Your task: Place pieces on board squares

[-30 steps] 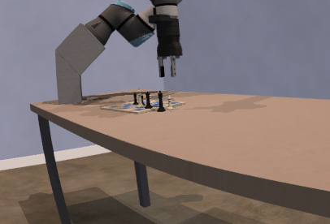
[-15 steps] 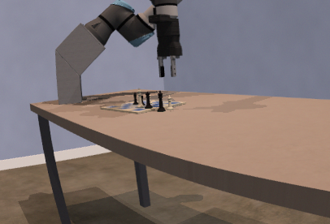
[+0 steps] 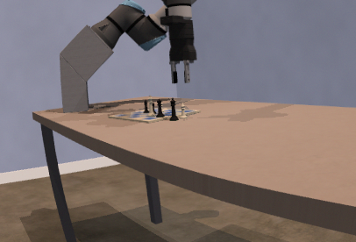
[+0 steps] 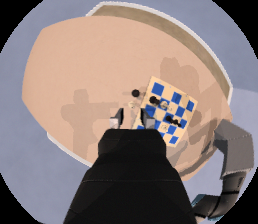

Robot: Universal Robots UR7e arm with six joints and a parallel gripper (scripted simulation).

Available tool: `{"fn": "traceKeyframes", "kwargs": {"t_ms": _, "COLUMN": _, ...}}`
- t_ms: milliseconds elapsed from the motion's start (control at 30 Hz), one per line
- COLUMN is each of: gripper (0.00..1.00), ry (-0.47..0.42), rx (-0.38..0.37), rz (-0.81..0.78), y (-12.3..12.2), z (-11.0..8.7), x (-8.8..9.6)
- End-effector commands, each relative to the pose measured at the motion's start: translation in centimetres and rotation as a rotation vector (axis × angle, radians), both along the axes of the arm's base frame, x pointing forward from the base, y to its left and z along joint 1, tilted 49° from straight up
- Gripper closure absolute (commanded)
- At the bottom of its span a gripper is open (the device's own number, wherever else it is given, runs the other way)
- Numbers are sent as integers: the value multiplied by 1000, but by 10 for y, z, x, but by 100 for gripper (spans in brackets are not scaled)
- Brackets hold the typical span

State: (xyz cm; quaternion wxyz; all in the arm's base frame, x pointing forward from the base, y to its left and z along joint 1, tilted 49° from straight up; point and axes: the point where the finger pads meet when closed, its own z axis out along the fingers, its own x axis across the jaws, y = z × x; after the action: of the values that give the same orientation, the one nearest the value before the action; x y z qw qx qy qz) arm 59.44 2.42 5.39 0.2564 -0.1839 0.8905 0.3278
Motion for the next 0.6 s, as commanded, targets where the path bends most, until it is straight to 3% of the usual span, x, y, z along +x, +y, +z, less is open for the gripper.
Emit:
{"fn": "traceKeyframes", "kwargs": {"t_ms": 0, "gripper": 27, "ry": -1, "rx": 0, "rz": -1, "y": 0, "z": 0, "x": 0}}
{"fn": "traceKeyframes", "kwargs": {"t_ms": 567, "gripper": 27, "ry": -1, "rx": 0, "rz": 0, "y": 5, "z": -5, "x": 3}}
